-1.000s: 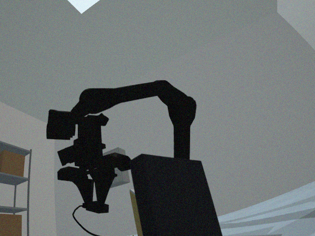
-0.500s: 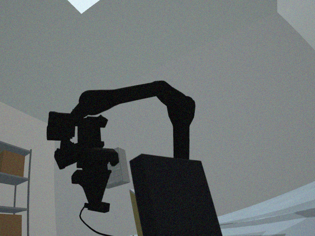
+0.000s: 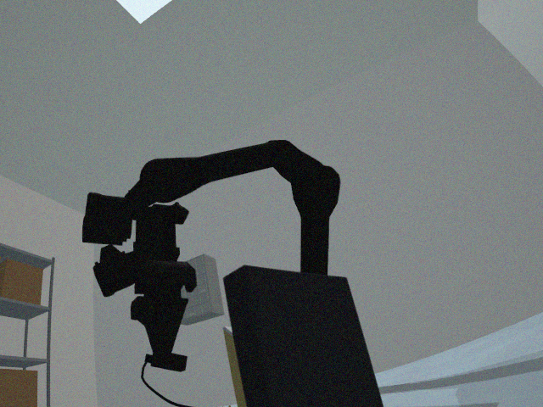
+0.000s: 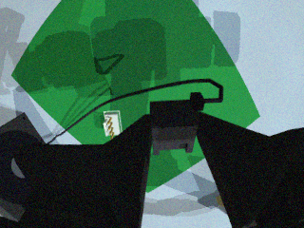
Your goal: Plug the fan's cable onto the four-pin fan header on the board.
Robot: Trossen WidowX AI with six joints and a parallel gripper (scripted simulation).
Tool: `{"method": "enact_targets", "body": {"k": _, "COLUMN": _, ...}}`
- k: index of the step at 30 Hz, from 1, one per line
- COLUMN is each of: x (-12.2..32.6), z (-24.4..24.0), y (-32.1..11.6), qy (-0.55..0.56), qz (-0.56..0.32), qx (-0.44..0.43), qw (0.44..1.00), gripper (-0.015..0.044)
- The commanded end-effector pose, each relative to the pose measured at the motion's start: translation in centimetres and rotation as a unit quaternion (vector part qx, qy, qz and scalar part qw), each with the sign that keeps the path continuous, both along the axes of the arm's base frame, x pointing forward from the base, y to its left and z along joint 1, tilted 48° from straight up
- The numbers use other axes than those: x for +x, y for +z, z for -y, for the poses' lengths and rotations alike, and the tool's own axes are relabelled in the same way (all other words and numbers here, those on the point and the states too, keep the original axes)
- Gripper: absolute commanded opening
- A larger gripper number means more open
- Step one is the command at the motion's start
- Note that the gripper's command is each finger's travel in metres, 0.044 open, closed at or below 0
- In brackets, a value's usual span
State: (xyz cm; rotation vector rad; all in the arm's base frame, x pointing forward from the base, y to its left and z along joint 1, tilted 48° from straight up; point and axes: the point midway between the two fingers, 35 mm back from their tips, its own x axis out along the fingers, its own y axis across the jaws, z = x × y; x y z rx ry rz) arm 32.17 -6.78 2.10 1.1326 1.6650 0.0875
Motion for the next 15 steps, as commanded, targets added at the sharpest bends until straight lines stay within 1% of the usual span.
{"method": "enact_targets", "body": {"k": 1, "x": -0.2, "z": -0.3, "y": -0.5, "qy": 0.004, "qz": -0.002, "qx": -0.018, "qw": 1.0, "gripper": 0.0}}
{"method": "enact_targets", "body": {"k": 15, "x": -0.5, "z": -1.0, "y": -2.2, "qy": 0.009, "qz": 0.004, "qx": -0.09, "qw": 0.996, "gripper": 0.0}}
